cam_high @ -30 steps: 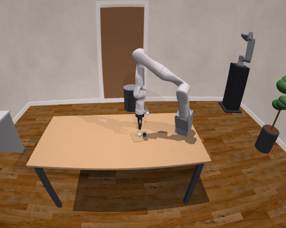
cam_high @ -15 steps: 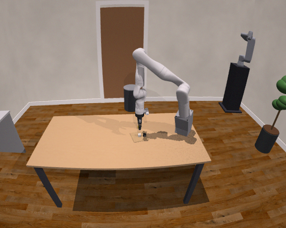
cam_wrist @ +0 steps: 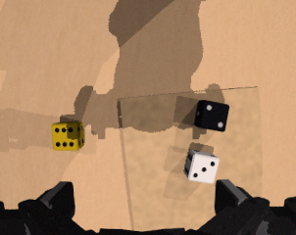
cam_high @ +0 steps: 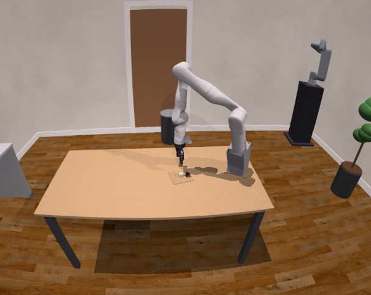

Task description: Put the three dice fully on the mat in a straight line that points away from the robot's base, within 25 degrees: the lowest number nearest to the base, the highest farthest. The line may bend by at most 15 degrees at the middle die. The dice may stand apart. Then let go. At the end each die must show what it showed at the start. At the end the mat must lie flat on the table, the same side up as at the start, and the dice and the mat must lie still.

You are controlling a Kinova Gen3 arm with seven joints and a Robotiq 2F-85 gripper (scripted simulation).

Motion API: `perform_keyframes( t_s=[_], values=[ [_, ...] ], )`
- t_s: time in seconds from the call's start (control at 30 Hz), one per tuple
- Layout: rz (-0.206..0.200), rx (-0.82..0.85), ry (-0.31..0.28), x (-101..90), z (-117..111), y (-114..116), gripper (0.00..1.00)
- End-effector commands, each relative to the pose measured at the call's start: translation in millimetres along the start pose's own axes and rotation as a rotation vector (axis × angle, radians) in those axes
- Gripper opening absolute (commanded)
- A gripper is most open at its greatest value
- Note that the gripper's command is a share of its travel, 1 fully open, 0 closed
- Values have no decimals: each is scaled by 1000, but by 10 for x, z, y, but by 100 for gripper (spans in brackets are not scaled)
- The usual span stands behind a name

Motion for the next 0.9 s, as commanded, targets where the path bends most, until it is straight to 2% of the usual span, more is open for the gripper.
perform_keyframes(
  t_s=[0.0, 0.07, 0.23, 0.27, 0.87],
  values=[
    [-9, 36, -6, 33, -128, -402, 100],
    [-10, -2, -2, 46, -225, -625, 100],
    [-11, -18, 1, 50, -269, -712, 100],
    [-11, -18, 1, 50, -269, -712, 41],
    [-11, -18, 1, 50, -269, -712, 41]
  ],
)
Point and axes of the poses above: the point where the finger pads meet when closed, its own x axis out along the fingers, its own y axis across the jaws, z = x × y, the point moved 3 cm from there along -x, back along the fingers
